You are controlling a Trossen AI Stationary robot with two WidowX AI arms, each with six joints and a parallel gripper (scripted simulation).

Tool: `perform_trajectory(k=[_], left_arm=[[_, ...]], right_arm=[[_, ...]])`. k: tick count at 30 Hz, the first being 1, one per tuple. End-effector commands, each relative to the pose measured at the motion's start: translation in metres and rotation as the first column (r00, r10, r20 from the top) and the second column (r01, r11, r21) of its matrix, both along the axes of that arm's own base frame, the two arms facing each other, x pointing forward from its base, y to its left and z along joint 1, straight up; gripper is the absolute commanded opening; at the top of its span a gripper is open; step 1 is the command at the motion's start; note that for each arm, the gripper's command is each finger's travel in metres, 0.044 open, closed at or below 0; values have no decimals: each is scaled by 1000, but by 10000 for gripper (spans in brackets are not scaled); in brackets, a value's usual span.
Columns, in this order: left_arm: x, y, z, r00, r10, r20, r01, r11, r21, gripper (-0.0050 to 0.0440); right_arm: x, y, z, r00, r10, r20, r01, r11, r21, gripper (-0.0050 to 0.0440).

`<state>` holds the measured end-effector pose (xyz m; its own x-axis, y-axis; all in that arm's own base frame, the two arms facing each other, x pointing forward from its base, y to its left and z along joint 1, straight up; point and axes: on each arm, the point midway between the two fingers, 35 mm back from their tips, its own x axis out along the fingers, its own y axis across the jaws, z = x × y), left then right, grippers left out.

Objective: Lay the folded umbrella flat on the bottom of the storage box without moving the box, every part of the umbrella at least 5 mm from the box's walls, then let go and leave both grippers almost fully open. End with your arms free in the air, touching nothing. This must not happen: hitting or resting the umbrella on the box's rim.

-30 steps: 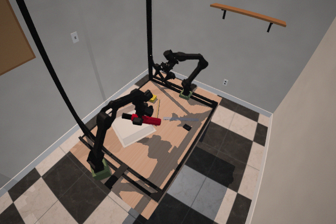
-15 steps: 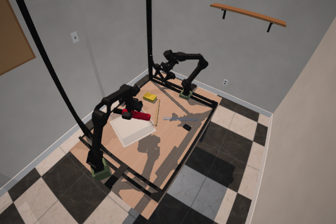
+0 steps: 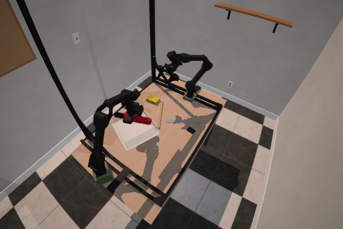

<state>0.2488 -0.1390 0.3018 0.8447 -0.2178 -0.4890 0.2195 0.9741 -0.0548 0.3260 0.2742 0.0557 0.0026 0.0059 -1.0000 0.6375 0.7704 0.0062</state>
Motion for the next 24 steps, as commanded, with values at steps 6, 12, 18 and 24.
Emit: perform_trajectory(k=[6, 12, 18, 24], left_arm=[[0, -1, 0, 1000, -1, -2, 1, 1000, -2, 400], [0, -1, 0, 1000, -1, -2, 1, 1000, -2, 400], [0, -1, 0, 1000, -1, -2, 1, 1000, -2, 400], [0, -1, 0, 1000, -1, -2, 1, 1000, -2, 400]], right_arm=[[-3, -2, -64, 1000, -5, -3, 5, 1000, -6, 0], [-4, -3, -75, 1000, -5, -3, 5, 1000, -6, 0], [-4, -3, -83, 1000, -5, -3, 5, 1000, -6, 0], [-5, -3, -89, 1000, -5, -3, 5, 1000, -6, 24]])
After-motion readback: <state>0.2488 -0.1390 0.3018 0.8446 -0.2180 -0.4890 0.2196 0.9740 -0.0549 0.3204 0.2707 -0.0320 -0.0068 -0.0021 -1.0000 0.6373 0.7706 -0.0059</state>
